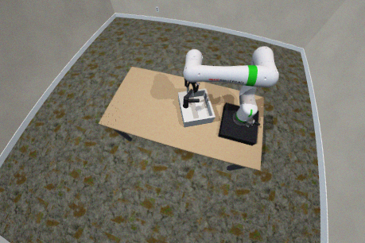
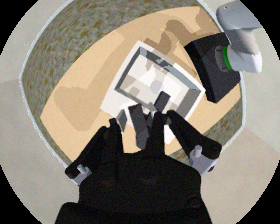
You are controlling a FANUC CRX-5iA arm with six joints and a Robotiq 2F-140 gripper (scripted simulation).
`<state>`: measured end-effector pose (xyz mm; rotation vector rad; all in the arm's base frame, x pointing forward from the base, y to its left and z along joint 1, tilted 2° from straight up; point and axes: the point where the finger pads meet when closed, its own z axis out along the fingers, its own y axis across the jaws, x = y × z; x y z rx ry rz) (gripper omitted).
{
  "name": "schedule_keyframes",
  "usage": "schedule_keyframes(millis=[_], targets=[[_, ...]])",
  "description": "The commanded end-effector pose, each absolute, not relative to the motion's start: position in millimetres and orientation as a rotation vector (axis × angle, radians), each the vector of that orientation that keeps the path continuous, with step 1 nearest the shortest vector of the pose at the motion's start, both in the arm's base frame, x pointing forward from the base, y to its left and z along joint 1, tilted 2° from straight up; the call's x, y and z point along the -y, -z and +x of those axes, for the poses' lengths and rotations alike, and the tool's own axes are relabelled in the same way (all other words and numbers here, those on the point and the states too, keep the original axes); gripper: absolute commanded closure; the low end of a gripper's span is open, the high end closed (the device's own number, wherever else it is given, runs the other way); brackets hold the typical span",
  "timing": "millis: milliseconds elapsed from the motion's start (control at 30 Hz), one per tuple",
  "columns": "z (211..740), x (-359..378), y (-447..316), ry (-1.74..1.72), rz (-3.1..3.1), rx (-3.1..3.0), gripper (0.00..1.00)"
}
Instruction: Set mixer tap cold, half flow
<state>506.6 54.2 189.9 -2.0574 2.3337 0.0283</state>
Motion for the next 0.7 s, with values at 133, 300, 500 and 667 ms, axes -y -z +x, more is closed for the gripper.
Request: schedule_keyframes(millis=[133,300,500,667], targets=[[506.7,-54.2,-190.2,-0.028,-2.057,-2.333,1.00],[506.7,-54.2,-190.2,-0.028,-2.057,-2.333,1.00],[506.7,-54.2,-190.2,-0.028,-2.057,-2.333,1.00],[506.7,-54.2,-190.2,-0.028,-2.057,-2.333,1.00]])
